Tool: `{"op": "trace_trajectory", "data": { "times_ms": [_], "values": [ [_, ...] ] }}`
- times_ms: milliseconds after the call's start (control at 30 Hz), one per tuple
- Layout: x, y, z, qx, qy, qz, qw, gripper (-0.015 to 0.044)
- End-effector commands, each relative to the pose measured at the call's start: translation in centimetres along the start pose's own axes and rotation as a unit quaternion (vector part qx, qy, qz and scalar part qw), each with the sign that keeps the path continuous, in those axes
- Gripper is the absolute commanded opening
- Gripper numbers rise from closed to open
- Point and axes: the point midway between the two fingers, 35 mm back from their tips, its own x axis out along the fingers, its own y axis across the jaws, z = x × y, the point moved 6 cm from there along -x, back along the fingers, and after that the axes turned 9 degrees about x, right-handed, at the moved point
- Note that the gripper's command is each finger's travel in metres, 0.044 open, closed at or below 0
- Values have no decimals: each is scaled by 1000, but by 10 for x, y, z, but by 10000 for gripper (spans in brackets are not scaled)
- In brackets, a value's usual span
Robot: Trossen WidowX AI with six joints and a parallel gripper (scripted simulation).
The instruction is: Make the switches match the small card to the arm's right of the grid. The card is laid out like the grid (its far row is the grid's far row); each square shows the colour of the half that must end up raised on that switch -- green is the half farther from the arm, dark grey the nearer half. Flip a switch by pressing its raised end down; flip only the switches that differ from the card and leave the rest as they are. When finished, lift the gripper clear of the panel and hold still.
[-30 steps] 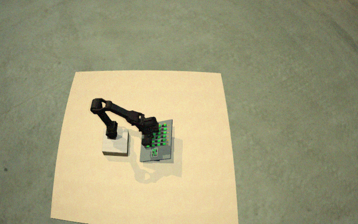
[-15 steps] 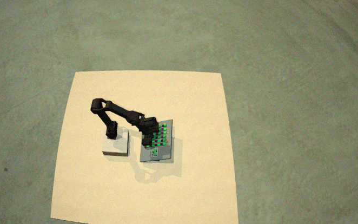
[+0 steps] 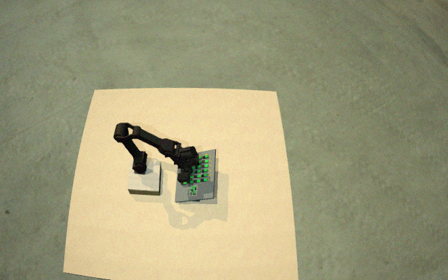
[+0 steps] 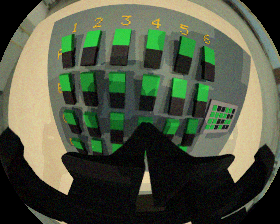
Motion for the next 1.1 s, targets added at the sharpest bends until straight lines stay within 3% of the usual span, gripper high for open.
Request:
{"op": "trace_trajectory", "data": {
  "times_ms": [0, 933, 1067],
  "values": [
    [1, 0, 0, -2, 1, 2, 1000, 0],
    [5, 0, 0, -2, 1, 2, 1000, 0],
    [-12, -1, 0, -8, -1, -3, 1000, 0]
  ]
}}
